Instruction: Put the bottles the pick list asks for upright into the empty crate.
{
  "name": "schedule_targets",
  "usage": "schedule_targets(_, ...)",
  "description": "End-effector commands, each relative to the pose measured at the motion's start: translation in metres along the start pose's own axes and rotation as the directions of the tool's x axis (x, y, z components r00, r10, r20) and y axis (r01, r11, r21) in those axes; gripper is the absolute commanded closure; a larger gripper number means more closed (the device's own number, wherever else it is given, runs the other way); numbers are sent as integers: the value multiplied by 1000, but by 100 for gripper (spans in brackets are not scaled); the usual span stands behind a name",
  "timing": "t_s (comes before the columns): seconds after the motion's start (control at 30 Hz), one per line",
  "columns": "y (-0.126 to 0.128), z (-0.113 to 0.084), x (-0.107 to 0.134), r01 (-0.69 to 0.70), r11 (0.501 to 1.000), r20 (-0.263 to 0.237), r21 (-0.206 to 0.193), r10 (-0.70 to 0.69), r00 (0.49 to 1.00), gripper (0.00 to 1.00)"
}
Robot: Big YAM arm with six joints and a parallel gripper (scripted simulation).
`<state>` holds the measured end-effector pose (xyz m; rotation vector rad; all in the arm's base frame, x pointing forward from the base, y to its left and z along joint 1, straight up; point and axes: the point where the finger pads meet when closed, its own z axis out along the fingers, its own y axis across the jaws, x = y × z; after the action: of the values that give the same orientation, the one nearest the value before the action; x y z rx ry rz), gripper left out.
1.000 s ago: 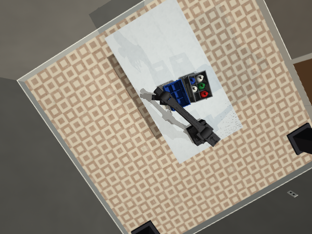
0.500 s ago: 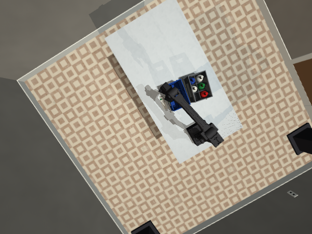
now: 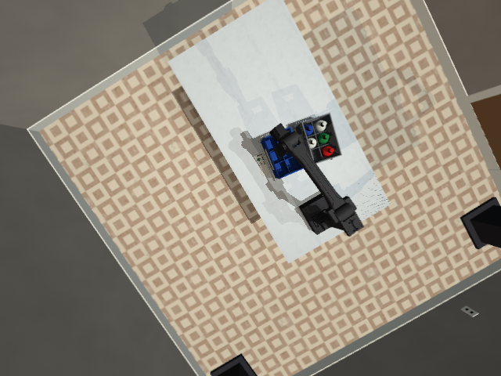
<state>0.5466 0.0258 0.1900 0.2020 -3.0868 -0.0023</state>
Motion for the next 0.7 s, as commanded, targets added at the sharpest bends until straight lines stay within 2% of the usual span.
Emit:
schedule_targets(0.0, -23, -33, 5, -153, 988, 46, -4, 153, 987, 39)
schedule_targets(0.1, -27, -34, 6, -180, 984, 44, -6, 180, 983, 39)
schedule_targets(0.13, -32, -35, 7, -250, 968, 46, -9, 250, 967, 39)
schedule_targets(0.27, -52, -38, 11, -342, 940, 66, -15, 342, 937, 39)
schedule_targets(0.37, -69, -65, 1, -367, 930, 123, -25, 367, 922, 39)
schedule_targets(0.47, -84, -68, 4, -386, 922, 148, -28, 386, 911, 39)
schedule_targets(0.53, -92, -69, 12, -374, 927, 124, -22, 373, 919, 39)
schedule_targets(0.67, -102, -66, 12, -366, 930, 116, -20, 366, 923, 39)
